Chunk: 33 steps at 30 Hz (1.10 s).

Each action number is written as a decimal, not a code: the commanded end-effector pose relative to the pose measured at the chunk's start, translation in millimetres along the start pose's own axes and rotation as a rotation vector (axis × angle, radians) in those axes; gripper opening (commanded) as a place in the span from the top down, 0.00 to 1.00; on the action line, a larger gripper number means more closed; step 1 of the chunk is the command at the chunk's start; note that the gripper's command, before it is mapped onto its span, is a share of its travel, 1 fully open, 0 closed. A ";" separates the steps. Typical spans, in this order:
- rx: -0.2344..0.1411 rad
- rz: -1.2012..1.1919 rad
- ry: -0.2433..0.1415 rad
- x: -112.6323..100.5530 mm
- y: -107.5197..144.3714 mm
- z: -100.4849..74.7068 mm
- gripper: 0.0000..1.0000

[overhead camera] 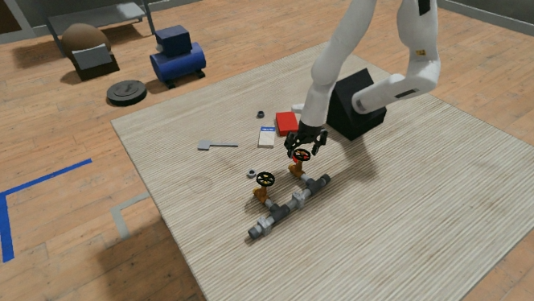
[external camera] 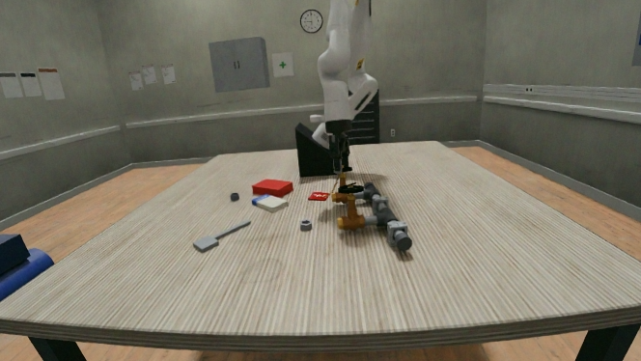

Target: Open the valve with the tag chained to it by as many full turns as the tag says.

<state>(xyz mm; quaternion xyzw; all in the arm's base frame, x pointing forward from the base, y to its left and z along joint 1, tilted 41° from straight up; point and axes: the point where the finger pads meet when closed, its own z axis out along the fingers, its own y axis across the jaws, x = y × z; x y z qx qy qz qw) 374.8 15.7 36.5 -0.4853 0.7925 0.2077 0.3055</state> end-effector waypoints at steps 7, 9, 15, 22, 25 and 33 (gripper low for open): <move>0.000 0.227 0.002 0.2 -0.5 -0.4 0.00; 0.000 0.300 0.002 0.2 -0.5 -0.4 0.00; 0.001 0.551 0.002 0.2 -0.5 -0.4 0.00; 0.001 0.832 0.002 0.2 -0.5 -0.4 0.00; 0.001 0.929 0.002 0.2 -0.5 -0.4 0.00; 0.001 1.317 0.001 0.2 -0.5 -0.5 0.00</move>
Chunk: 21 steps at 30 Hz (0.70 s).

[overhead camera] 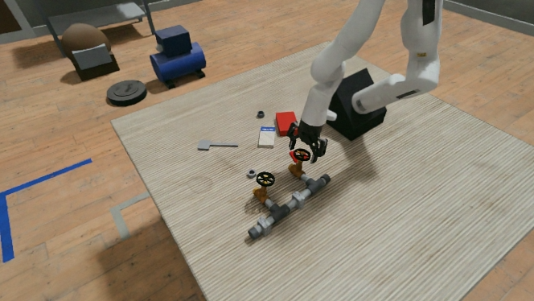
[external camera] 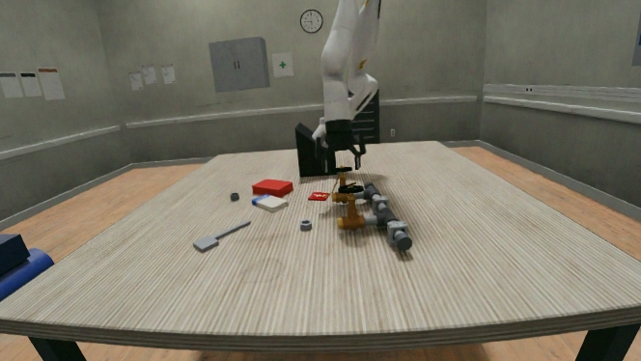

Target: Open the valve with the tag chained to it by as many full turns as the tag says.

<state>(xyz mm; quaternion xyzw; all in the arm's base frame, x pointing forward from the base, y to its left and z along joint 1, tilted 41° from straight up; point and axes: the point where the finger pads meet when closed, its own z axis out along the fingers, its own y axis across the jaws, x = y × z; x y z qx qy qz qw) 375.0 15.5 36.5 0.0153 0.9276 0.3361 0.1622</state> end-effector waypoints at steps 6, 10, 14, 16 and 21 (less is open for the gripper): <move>0.004 0.428 0.031 -0.1 -0.2 -0.4 0.00; 0.006 0.562 0.030 -0.1 -0.2 -0.4 0.00; 0.009 0.732 0.030 -0.1 -0.2 -0.4 0.00; 0.010 0.814 0.030 -0.1 -0.2 -0.4 0.00; 0.013 1.005 0.029 -0.1 -0.2 -0.4 0.00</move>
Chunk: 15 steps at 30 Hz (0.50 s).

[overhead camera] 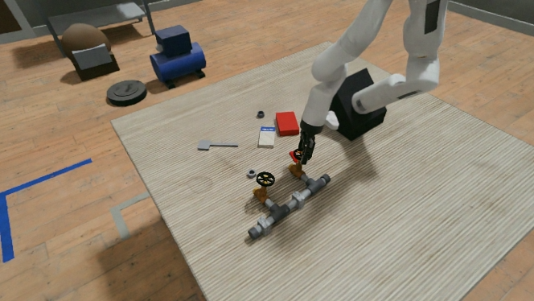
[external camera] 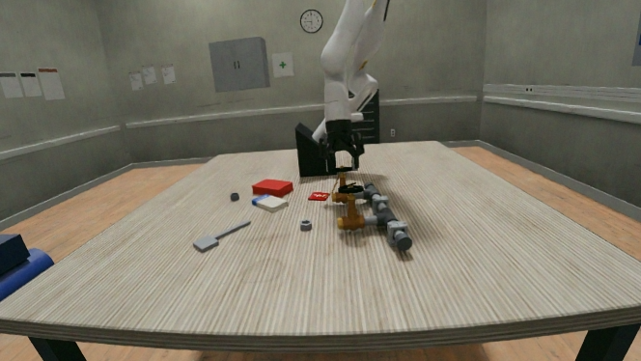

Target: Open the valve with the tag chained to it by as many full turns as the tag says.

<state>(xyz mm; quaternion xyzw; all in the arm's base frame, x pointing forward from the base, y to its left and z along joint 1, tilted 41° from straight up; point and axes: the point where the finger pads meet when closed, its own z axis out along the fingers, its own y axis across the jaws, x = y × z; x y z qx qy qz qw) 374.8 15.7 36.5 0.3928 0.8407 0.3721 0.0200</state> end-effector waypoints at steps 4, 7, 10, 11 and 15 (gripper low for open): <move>0.031 0.241 0.035 -0.5 0.1 -0.5 0.00; 0.032 0.341 0.034 -0.5 0.1 -0.5 0.00; 0.034 0.432 0.032 -0.5 0.1 -0.5 0.00; 0.034 0.460 0.032 -0.5 0.1 -0.5 0.00; 0.036 0.564 0.030 -0.5 0.1 -0.5 0.00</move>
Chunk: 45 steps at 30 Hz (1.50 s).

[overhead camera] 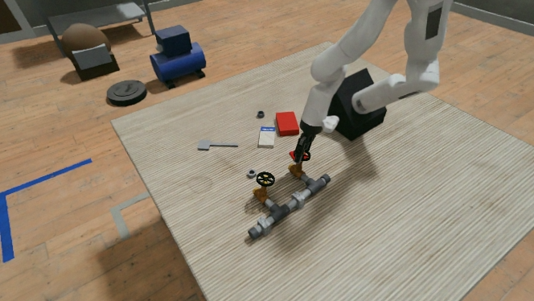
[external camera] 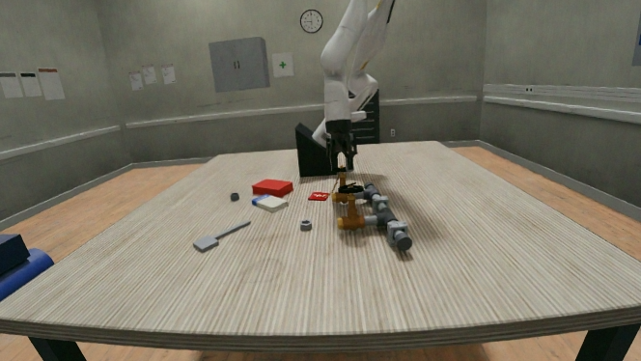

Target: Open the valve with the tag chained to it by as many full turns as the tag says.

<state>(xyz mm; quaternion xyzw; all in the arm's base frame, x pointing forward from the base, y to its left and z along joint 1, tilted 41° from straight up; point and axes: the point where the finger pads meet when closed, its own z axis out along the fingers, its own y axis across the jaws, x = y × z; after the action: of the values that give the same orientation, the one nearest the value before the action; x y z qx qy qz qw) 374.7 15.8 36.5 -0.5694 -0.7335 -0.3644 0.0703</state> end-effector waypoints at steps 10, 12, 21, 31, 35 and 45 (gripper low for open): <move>0.029 0.269 0.012 -0.6 0.4 -0.5 0.00; 0.029 0.297 0.012 -0.6 0.4 -0.5 0.00; 0.030 0.370 0.011 -0.6 0.4 -0.5 0.00; 0.030 0.393 0.011 -0.6 0.5 -0.5 0.00; 0.030 0.394 0.011 -0.6 0.5 -0.5 0.33; 0.030 0.394 0.011 -0.6 0.5 -0.5 0.33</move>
<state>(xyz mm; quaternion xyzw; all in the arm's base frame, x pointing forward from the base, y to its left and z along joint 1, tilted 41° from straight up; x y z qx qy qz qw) 374.7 15.5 36.7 -0.6986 -0.6132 -0.3356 0.1530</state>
